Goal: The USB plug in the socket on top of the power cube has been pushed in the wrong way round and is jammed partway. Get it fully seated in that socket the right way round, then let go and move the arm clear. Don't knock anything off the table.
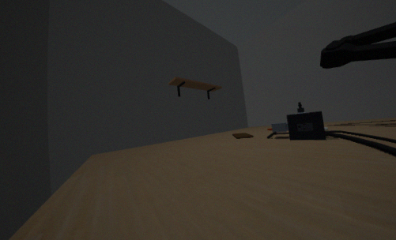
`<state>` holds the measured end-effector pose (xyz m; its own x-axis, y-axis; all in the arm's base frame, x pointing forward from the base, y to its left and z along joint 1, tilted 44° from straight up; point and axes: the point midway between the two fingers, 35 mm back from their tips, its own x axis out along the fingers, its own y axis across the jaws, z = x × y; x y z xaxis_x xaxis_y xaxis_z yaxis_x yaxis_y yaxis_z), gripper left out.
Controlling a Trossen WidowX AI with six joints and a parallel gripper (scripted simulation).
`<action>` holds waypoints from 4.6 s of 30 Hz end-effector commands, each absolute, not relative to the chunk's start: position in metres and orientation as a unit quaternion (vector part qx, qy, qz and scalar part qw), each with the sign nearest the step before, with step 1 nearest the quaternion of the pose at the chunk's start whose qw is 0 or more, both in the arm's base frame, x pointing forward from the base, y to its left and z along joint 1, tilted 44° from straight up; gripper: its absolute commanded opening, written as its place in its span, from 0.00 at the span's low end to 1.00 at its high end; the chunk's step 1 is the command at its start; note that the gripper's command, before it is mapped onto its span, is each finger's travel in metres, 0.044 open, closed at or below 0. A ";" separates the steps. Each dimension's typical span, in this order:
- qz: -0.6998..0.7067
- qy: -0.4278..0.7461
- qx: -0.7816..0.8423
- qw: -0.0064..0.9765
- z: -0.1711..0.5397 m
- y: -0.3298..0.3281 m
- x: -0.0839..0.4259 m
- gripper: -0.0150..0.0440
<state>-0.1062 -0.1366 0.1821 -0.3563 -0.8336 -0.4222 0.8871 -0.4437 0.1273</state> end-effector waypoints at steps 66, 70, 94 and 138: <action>0.242 0.699 -0.410 0.534 0.031 -0.010 0.323 1.00; 0.290 0.683 -0.518 0.425 0.010 0.036 0.327 1.00; 0.334 0.613 -0.679 0.228 -0.026 0.105 0.319 1.00; 0.333 0.614 -0.677 0.232 -0.043 0.090 0.320 0.28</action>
